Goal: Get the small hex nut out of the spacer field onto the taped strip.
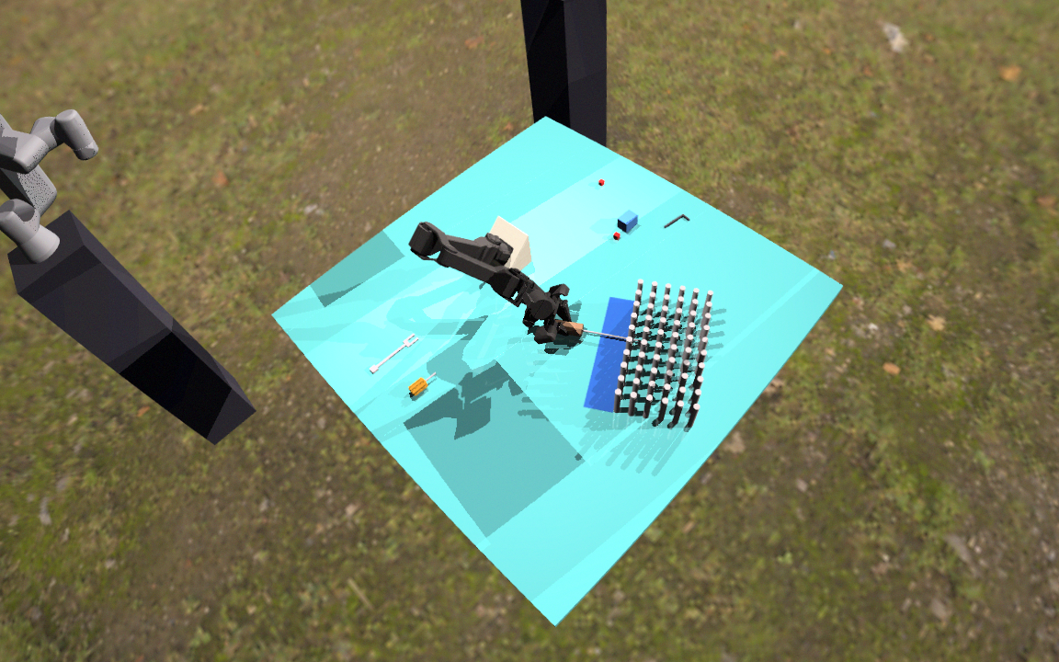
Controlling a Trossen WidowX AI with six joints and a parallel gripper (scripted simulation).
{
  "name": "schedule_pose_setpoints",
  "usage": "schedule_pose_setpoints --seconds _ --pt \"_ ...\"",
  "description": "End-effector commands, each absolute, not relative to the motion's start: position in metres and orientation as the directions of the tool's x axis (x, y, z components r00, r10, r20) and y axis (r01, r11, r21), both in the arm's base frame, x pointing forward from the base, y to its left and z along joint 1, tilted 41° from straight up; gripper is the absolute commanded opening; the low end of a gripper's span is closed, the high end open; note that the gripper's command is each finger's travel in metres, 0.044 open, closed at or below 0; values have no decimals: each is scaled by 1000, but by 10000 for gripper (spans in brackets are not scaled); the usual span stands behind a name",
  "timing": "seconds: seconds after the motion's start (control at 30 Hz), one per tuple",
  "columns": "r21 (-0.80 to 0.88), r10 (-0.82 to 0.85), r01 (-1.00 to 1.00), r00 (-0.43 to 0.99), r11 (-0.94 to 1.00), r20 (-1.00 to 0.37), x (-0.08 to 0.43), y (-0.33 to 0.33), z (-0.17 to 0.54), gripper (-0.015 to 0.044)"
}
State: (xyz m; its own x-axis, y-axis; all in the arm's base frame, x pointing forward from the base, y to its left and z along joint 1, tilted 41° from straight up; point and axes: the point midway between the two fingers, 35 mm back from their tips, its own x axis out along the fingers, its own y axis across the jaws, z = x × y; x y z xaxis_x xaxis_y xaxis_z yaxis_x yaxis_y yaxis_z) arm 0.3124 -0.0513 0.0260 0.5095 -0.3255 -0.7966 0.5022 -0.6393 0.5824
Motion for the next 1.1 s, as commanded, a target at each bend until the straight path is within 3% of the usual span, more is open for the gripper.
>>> schedule_pose_setpoints --seconds 0.0,1.07 --pt "581 -320 507 511 -637 -798 310 -51 27 0" --pt "581 -321 507 510 -637 -798 296 -58 32 0"
